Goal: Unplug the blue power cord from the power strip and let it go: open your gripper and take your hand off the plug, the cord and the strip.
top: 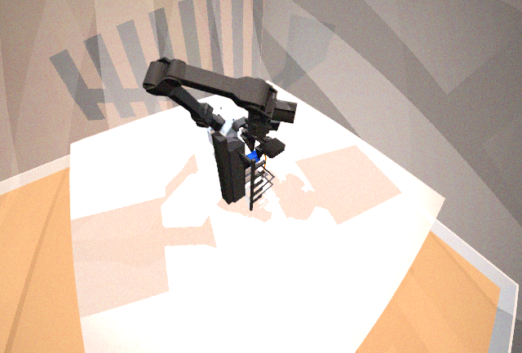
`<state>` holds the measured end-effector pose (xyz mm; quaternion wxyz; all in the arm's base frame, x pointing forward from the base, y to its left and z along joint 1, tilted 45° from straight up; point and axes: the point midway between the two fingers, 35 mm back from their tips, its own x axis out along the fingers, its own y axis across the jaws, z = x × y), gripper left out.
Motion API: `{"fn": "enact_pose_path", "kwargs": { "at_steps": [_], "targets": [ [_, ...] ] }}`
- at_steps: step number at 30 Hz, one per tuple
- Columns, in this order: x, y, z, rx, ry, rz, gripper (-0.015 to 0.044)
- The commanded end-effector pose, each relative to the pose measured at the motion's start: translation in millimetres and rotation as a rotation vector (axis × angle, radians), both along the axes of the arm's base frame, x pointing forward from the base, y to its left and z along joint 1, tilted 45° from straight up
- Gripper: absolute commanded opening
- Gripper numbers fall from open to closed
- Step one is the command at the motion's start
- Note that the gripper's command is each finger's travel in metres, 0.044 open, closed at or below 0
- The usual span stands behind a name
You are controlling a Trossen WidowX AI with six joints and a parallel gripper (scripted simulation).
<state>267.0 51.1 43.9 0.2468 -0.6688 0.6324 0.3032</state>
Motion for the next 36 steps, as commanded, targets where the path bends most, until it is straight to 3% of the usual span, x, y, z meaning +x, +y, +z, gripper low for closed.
{"fn": "enact_pose_path", "kwargs": {
  "at_steps": [1, 2, 6, 14, 36],
  "targets": [
    [-1.4, -2.5, -1.2, -0.005, 0.006, 0.0, 0.016],
    [-1.4, -2.5, -1.2, -0.005, 0.006, 0.0, 0.016],
    [-0.2, -0.2, -0.1, 0.0, 0.001, 0.0, 0.0055],
    [-0.2, -0.2, -0.1, 0.0, 0.001, 0.0, 0.0002],
    [-1.0, 23.8, -20.9, 0.003, 0.003, 0.001, 0.0]
  ]
}}
